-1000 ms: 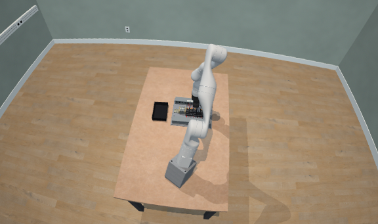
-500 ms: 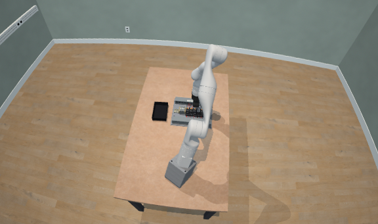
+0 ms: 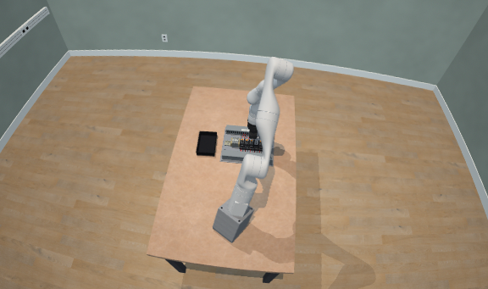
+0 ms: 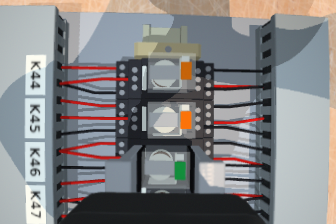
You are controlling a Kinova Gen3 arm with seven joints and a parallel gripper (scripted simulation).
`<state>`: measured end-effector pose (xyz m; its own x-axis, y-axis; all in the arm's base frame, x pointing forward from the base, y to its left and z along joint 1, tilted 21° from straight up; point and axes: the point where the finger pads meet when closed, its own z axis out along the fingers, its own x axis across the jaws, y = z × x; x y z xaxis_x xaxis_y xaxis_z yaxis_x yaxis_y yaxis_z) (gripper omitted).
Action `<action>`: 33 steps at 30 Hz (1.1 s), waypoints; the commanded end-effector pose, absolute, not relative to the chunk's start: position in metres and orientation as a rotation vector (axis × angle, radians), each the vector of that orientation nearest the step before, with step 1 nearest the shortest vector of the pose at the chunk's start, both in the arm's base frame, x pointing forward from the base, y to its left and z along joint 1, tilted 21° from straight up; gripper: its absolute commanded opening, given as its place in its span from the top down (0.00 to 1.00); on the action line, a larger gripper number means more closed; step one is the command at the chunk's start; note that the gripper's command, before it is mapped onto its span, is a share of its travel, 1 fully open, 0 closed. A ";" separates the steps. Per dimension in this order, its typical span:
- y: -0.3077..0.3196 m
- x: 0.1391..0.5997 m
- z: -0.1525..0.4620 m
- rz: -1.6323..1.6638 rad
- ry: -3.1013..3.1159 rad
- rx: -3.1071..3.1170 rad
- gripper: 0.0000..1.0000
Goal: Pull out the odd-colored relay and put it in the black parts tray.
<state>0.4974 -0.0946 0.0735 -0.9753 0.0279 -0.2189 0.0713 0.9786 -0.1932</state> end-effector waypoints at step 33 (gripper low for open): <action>-0.094 0.498 0.077 -0.297 2.851 0.063 1.00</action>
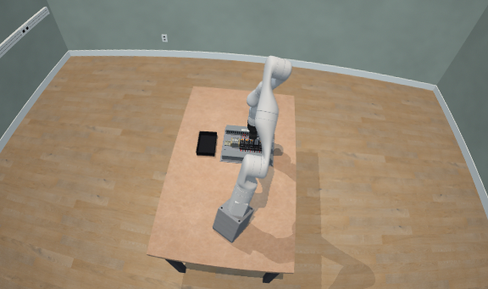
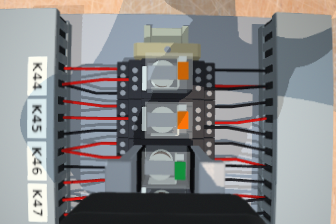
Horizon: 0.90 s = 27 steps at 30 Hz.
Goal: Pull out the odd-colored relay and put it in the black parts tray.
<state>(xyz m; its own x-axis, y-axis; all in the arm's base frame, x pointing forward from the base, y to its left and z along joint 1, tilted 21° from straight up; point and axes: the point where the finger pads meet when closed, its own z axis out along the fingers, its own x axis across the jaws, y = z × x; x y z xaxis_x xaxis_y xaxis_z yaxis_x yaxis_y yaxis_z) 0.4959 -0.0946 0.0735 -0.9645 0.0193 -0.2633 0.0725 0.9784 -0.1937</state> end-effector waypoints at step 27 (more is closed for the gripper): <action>-0.095 0.496 0.077 -0.296 2.811 0.057 1.00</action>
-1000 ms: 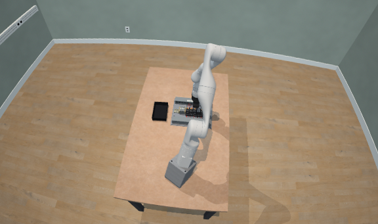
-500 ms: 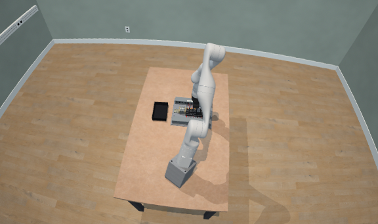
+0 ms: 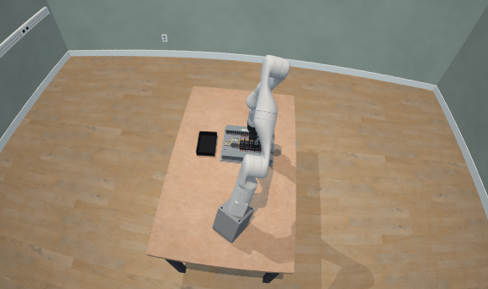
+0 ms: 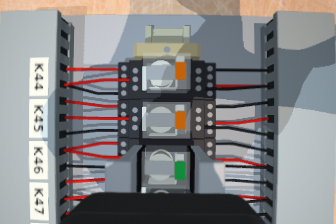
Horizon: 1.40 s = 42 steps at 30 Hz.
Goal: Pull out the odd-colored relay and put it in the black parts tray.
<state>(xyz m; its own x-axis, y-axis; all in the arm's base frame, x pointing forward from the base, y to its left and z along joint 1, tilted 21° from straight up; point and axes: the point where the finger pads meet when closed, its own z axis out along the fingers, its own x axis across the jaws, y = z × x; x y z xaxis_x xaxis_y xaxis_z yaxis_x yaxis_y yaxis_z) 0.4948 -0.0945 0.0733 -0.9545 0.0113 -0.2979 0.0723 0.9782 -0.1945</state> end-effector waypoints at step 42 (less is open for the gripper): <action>-0.094 0.495 0.077 -0.291 2.748 0.046 1.00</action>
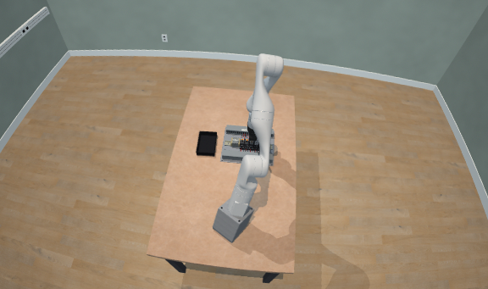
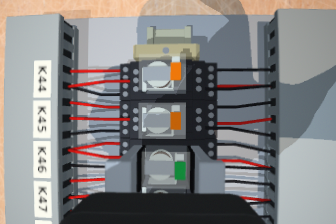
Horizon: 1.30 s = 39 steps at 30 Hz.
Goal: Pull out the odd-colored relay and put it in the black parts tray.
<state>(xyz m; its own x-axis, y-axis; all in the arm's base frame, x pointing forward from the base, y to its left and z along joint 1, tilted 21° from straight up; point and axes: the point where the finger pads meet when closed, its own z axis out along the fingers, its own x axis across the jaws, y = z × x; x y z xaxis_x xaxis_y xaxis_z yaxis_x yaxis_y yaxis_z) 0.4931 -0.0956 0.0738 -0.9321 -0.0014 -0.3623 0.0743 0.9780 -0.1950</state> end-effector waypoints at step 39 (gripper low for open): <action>-0.096 0.494 0.077 -0.296 2.788 0.053 1.00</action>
